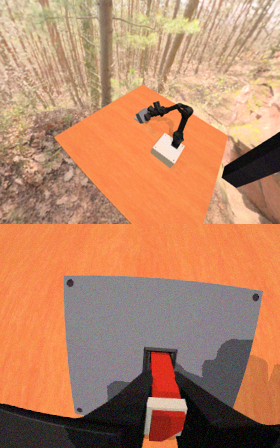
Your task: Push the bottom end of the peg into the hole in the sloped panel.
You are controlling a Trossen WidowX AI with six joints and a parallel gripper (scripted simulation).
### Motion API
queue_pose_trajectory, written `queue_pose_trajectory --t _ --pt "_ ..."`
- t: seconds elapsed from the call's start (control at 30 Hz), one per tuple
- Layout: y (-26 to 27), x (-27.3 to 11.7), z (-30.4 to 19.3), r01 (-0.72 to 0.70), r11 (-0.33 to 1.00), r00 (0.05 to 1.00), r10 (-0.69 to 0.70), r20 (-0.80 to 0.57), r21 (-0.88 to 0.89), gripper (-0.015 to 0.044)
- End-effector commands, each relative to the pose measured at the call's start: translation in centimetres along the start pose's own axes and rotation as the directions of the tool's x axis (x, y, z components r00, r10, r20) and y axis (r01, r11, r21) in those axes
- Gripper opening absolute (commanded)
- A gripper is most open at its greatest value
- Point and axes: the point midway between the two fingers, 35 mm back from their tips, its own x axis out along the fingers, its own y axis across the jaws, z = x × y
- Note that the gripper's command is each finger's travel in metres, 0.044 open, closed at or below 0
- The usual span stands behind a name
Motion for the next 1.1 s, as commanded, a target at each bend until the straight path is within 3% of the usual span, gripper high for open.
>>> queue_pose_trajectory --t 0.0,0.4,0.93,1.07 --pt "-0.06 0.12 0.07 0.003 1.0 1.0 -0.003 0.002 0.005 0.0" --pt "-0.01 0.12 0.0 0.0 1.0 1.0 0.0 0.0 0.0 0.0" --pt "-0.02 -0.06 0.03 0.0 1.0 1.0 0.0 0.0 0.0 0.042" --pt "-0.04 -0.49 0.09 0.0 1.0 1.0 0.0 0.0 0.0 0.044"
